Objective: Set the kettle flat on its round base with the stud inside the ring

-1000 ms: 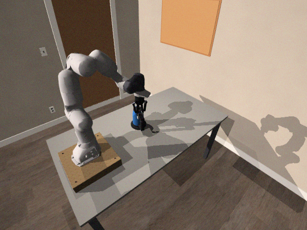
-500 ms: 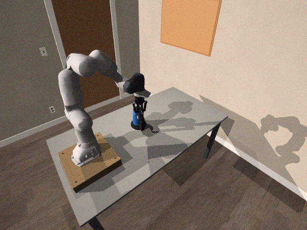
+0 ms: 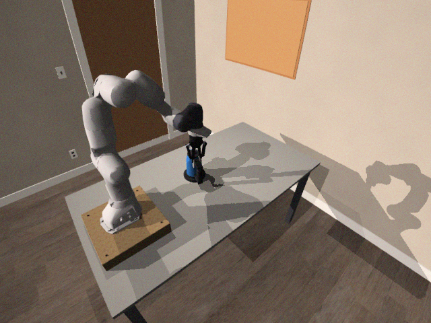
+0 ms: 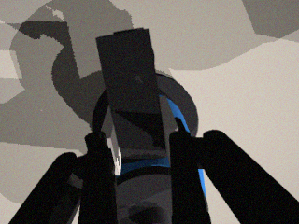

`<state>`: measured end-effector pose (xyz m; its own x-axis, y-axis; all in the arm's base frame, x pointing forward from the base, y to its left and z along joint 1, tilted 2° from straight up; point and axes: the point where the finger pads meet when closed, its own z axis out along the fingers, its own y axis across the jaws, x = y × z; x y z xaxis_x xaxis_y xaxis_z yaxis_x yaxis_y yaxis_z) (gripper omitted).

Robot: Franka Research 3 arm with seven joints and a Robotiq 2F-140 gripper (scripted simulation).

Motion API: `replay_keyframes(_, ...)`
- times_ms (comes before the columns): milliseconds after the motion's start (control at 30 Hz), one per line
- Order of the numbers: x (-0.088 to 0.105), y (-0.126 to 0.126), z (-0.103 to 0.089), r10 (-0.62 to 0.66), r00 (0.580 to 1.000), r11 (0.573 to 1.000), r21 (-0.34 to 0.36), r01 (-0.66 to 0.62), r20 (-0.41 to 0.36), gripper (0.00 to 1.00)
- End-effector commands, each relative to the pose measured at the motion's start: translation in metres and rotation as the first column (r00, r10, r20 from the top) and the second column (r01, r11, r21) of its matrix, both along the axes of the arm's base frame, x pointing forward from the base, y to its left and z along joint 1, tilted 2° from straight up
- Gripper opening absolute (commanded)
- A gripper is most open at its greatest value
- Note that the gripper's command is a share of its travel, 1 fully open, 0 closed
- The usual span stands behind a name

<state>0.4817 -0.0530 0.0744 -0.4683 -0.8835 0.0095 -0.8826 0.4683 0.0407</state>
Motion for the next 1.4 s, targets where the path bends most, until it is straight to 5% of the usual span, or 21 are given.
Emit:
replay_keyframes(0, 0.004, 0.001, 0.002, -0.003, 1.000, 1.000, 0.001, 0.003, 0.010, 0.00)
replay_keyframes(167, 0.004, 0.001, 0.002, -0.003, 1.000, 1.000, 0.001, 0.003, 0.010, 0.00)
replay_keyframes(200, 0.004, 0.001, 0.002, -0.003, 1.000, 1.000, 0.001, 0.003, 0.010, 0.47)
replay_keyframes(833, 0.004, 0.001, 0.009, -0.003, 1.000, 1.000, 0.001, 0.003, 0.010, 0.47)
replay_keyframes(1367, 0.007, 0.000, 0.117, -0.003, 1.000, 1.000, 0.001, 0.003, 0.010, 0.47)
